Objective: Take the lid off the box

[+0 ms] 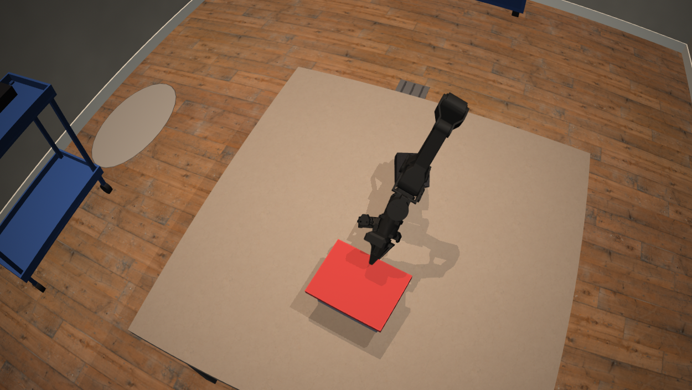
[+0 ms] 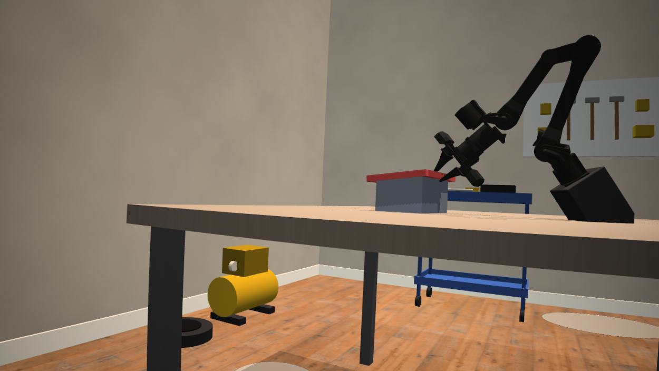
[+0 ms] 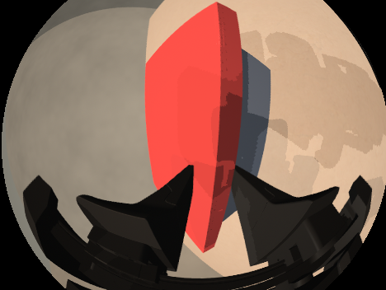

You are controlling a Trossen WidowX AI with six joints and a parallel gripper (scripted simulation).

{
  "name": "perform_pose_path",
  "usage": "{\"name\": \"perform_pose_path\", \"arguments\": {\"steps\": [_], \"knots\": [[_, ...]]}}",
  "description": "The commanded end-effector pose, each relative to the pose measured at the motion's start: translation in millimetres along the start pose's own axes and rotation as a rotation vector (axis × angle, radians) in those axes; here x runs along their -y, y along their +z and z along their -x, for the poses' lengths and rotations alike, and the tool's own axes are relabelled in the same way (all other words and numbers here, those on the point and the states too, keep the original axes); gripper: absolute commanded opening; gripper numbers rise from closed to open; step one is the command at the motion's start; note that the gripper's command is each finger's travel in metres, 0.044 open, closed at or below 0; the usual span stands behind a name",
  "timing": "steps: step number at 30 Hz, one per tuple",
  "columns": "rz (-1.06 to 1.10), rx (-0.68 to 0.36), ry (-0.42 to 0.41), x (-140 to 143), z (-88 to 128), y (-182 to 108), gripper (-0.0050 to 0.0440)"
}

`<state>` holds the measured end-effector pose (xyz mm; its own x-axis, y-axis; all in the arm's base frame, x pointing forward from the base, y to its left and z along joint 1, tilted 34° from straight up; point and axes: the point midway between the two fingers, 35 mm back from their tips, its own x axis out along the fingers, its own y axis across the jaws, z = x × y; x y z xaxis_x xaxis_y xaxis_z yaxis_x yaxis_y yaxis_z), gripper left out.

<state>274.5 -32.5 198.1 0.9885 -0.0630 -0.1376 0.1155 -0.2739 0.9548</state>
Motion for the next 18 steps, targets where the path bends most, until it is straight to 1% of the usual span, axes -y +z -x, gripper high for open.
{"name": "perform_pose_path", "arguments": {"steps": [1,4,18], "knots": [[0.001,-0.003,-0.011,0.8,-0.9,0.1,-0.0050],[0.000,0.000,0.001,-0.9,-0.1,0.1,-0.0050],[0.000,0.000,0.001,-1.6,-1.0,0.1,-0.0050]]}}
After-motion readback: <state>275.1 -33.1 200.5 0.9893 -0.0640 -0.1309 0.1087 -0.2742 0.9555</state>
